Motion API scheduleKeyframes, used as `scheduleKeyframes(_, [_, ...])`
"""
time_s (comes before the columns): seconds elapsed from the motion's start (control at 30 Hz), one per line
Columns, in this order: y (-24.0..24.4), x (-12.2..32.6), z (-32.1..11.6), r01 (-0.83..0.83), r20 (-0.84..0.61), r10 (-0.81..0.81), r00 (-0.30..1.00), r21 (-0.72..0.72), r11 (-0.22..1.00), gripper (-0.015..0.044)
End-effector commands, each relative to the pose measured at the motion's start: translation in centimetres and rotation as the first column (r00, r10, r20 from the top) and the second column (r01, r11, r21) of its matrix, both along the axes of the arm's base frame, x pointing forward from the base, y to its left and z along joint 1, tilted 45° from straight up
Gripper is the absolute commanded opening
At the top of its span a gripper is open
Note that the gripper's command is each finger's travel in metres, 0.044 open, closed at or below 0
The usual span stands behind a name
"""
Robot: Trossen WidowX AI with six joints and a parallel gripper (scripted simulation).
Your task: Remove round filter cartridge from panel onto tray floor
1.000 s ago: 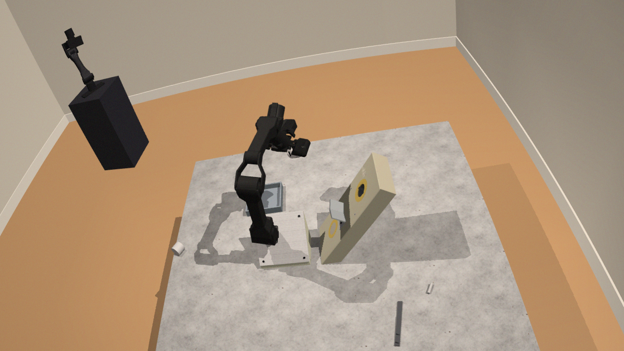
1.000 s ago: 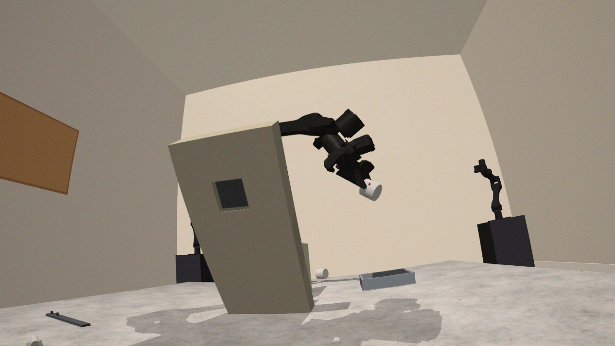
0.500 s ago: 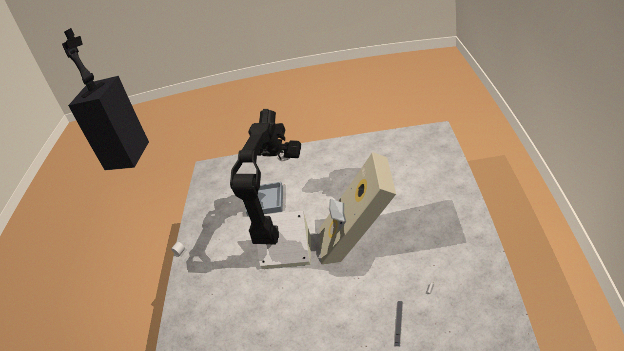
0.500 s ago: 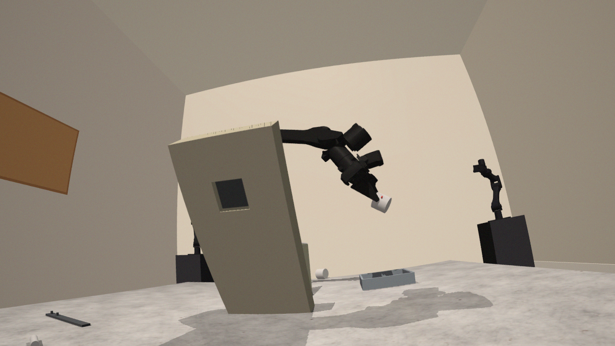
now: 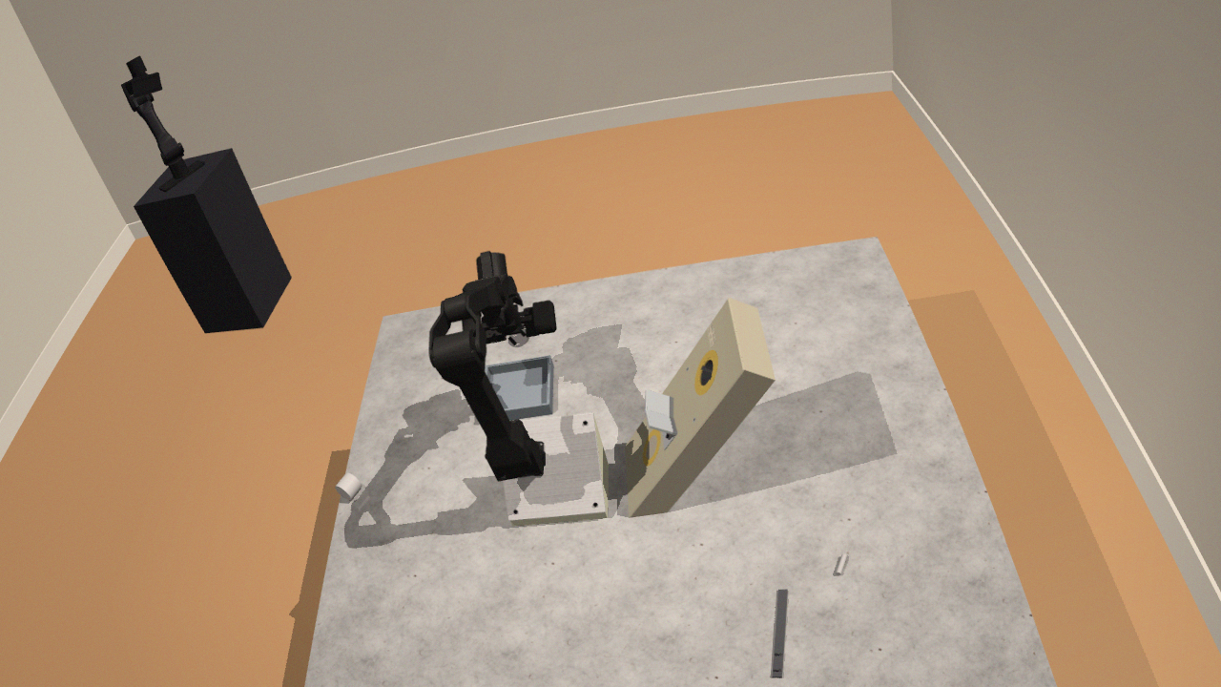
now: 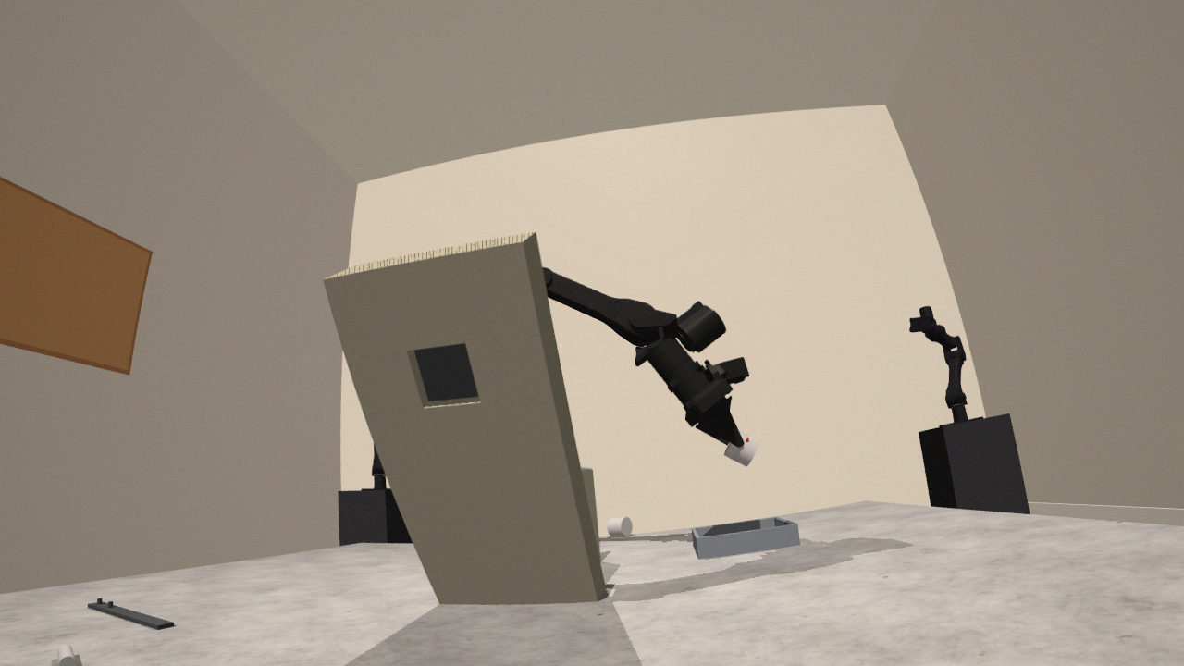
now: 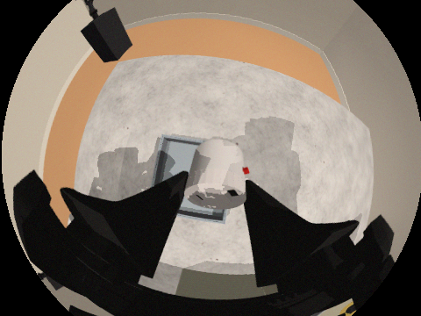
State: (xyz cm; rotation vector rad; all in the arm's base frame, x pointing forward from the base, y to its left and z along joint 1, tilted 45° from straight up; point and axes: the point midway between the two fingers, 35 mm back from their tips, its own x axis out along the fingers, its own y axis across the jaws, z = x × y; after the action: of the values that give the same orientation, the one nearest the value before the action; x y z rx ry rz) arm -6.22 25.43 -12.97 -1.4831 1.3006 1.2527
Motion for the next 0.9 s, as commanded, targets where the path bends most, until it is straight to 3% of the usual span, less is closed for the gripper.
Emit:
scheduleKeyframes(0.0, [-2.6, -1.9, -1.4, -0.077, -0.066, 0.075, 0.995, -0.021, 0.997, 0.0000])
scheduleKeyframes(0.87, [-9.2, -2.3, -7.4, -0.121, -0.107, 0.117, 0.987, -0.028, 0.992, 0.0000])
